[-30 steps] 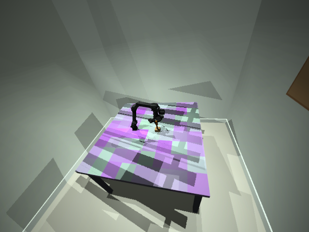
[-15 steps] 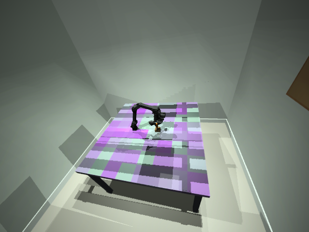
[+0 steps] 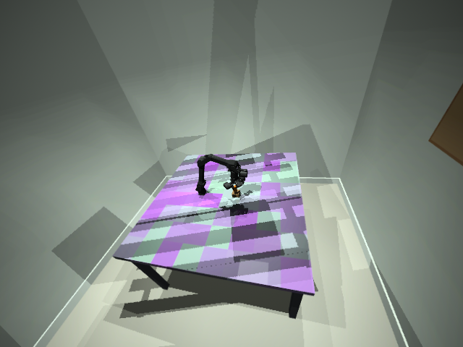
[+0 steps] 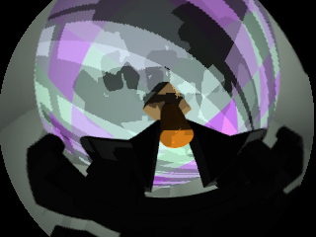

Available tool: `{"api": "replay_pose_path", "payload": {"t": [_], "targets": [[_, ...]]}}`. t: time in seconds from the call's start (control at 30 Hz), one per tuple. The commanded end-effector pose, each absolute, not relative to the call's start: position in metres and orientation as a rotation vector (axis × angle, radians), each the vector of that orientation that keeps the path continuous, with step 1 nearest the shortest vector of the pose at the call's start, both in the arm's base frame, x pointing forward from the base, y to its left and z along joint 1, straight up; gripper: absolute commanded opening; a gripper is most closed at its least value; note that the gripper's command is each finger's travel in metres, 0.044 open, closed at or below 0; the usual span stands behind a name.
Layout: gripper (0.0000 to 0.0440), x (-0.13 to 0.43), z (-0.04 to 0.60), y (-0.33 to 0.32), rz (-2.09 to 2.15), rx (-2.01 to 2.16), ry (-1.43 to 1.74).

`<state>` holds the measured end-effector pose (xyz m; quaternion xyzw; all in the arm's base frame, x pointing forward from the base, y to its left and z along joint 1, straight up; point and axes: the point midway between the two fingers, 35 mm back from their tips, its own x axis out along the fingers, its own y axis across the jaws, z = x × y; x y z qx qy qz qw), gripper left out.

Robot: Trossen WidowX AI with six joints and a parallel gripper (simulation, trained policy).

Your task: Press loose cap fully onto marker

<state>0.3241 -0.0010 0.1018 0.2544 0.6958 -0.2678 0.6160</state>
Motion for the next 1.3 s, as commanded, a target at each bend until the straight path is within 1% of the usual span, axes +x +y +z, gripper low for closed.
{"api": "replay_pose_path", "payload": {"t": [0.0,0.1,0.3,0.37,0.53,1.13,1.27], "targets": [[0.0167,0.313,0.087,-0.004,-0.641,0.554,1.661],[0.0195,0.308,0.088,-0.004,-0.638,0.552,1.675],[0.0267,0.299,0.09,-0.002,-0.628,0.549,1.699],[0.0311,0.297,0.092,-0.002,-0.621,0.549,1.697],[0.0437,0.295,0.094,-0.002,-0.605,0.549,1.68],[0.044,0.303,0.143,-0.007,-0.551,0.564,1.543],[0.0429,0.302,0.151,-0.009,-0.536,0.561,1.527]]}}
